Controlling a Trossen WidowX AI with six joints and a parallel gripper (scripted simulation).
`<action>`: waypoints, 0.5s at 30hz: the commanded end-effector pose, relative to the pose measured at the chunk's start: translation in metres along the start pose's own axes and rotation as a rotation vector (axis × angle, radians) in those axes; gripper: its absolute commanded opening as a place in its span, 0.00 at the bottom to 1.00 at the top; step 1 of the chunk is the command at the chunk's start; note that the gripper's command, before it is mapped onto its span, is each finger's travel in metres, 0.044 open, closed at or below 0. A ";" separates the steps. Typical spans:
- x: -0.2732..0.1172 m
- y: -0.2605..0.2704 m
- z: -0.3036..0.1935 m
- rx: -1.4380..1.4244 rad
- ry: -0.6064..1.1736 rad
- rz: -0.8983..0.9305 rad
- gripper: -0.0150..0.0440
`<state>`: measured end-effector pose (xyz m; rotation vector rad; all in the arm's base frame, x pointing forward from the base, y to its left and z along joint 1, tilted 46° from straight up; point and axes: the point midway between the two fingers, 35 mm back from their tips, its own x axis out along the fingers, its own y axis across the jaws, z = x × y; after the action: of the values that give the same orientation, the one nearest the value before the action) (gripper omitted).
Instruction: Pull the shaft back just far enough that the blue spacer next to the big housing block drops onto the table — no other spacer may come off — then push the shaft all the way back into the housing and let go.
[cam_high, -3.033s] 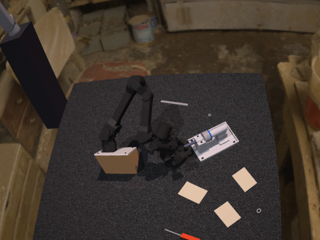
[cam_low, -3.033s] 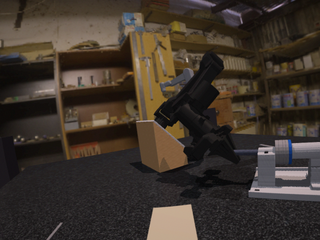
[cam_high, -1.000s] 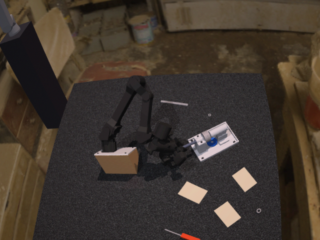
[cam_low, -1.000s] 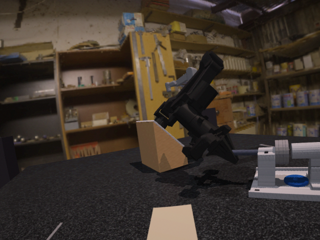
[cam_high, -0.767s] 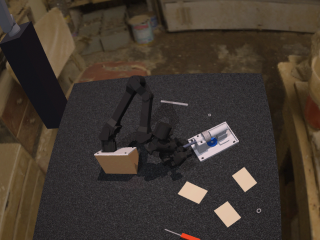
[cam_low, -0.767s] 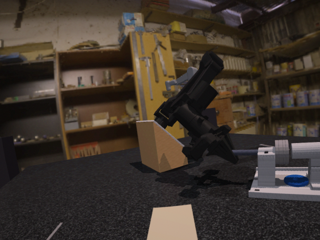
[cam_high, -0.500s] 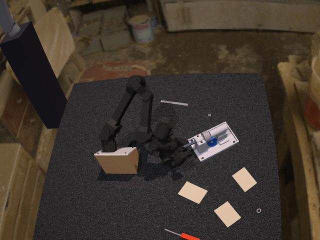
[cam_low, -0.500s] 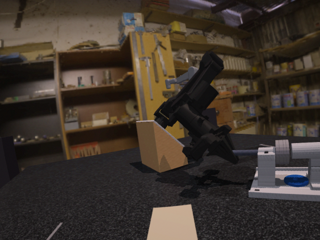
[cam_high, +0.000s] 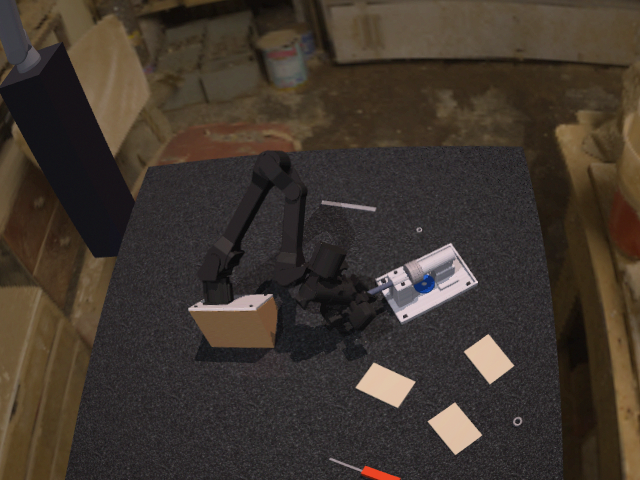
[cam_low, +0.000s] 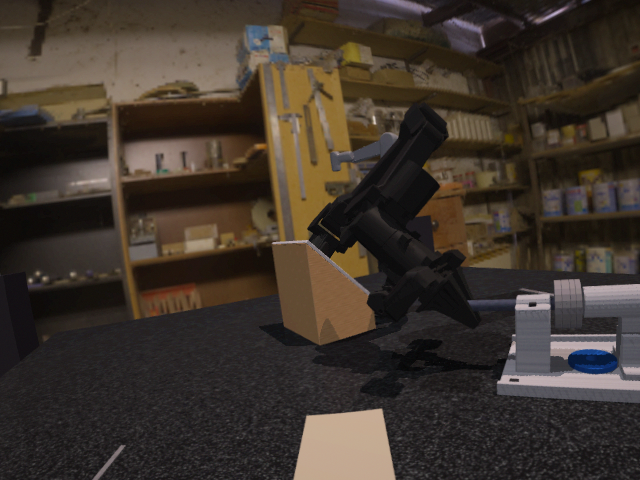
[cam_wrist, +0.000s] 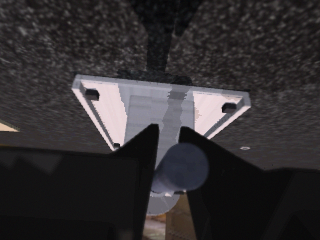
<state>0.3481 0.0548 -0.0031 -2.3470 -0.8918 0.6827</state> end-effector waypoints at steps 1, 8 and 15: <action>0.001 0.000 -0.002 0.000 0.001 -0.001 0.25; 0.003 0.000 -0.003 0.000 0.002 -0.001 0.25; 0.004 0.000 -0.005 0.000 0.002 -0.001 0.25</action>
<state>0.3518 0.0561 -0.0017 -2.3470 -0.8922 0.6826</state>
